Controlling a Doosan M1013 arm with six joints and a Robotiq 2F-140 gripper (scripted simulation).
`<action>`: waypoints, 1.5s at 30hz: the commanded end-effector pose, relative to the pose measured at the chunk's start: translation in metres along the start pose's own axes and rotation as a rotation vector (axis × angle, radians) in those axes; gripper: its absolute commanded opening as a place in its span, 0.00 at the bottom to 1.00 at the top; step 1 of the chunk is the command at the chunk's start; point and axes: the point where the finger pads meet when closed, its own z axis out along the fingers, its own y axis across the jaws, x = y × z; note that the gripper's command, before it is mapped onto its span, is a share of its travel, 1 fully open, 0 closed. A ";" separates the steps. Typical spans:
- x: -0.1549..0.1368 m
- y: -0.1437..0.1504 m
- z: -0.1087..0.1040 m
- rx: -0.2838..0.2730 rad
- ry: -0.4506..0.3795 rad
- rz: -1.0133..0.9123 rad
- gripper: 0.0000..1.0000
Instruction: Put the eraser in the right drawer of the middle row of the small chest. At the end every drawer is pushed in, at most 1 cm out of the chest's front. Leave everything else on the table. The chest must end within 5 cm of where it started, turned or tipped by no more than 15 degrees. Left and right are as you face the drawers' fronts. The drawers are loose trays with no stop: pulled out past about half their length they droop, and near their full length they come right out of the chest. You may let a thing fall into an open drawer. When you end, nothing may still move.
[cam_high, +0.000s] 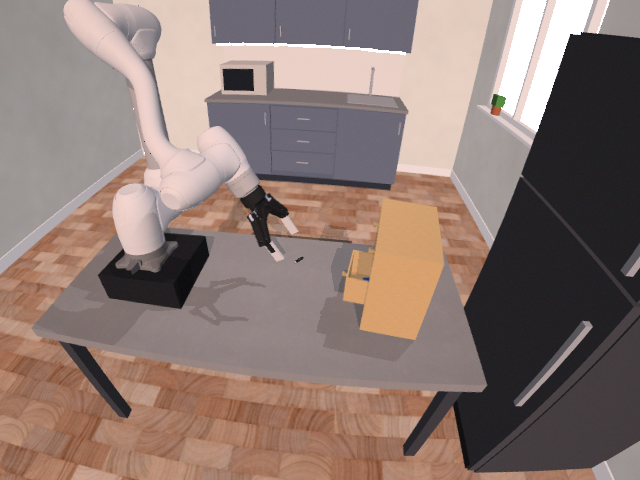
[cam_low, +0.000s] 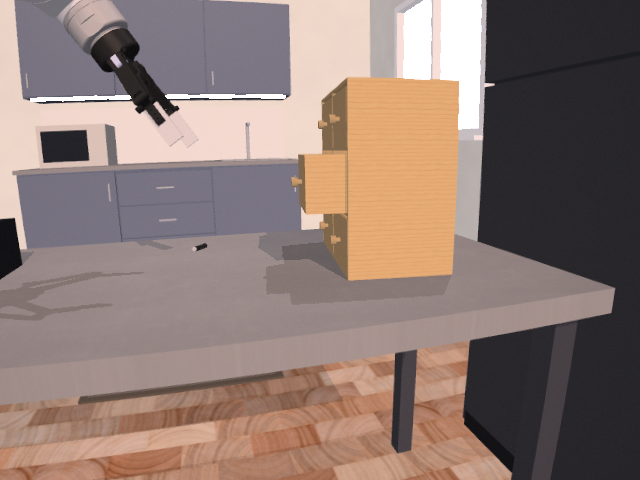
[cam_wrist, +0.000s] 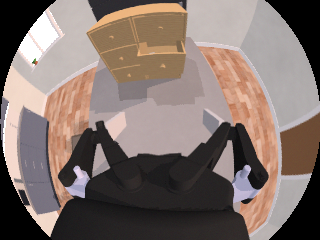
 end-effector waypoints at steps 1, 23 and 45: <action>0.002 -0.001 0.009 0.009 0.076 -0.001 1.00; 0.002 -0.005 0.017 0.022 0.135 -0.001 1.00; 0.004 -0.003 0.020 0.016 0.170 -0.001 1.00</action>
